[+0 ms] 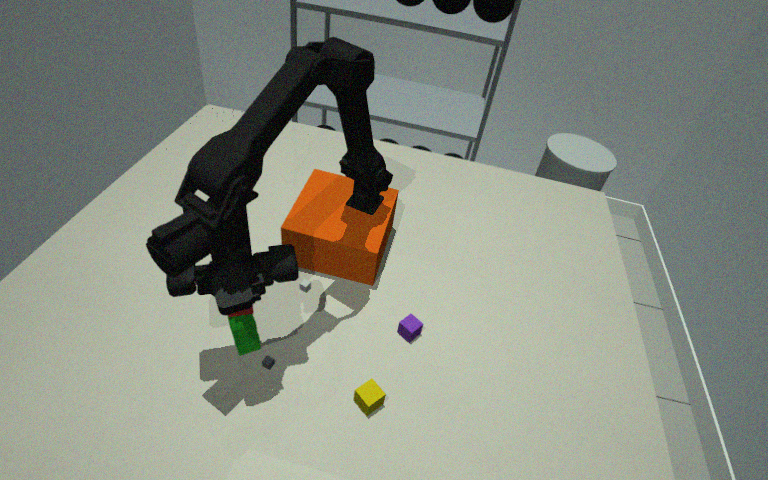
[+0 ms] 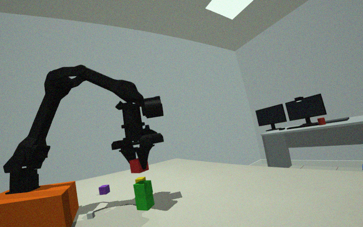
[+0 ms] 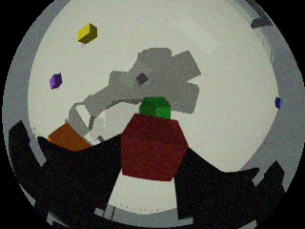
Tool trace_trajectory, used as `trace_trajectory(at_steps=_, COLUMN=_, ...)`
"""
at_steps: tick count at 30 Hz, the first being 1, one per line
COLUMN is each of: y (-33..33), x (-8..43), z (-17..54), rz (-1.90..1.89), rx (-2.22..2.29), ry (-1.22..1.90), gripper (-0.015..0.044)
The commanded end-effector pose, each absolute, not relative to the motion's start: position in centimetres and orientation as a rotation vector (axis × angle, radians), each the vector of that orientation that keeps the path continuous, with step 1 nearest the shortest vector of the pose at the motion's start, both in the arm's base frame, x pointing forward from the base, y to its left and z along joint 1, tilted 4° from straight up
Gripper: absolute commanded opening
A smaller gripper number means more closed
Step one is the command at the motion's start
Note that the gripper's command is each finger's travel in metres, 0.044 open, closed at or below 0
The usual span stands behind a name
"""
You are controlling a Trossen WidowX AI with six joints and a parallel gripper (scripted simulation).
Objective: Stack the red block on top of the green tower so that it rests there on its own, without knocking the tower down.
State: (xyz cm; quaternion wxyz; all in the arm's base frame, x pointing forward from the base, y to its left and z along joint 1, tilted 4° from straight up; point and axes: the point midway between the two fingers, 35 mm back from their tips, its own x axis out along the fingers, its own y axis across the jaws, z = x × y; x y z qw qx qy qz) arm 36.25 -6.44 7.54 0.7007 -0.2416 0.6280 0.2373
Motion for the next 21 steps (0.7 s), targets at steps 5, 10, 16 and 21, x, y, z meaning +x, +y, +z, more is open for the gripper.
trace_trajectory(at_steps=5, y=-6.5, x=36.5, z=4.8, rz=0.536, rx=-0.538, ry=1.4, gripper=0.0)
trace_trajectory(at_steps=10, y=-6.4, x=36.5, z=4.1, rz=0.536, rx=-0.538, ry=1.4, gripper=0.0)
trace_trajectory(at_steps=16, y=-6.4, x=36.5, z=4.1, rz=0.536, rx=-0.538, ry=1.4, gripper=0.0)
trace_trajectory(at_steps=21, y=-6.4, x=36.5, z=4.1, rz=0.536, rx=-0.538, ry=1.4, gripper=0.0)
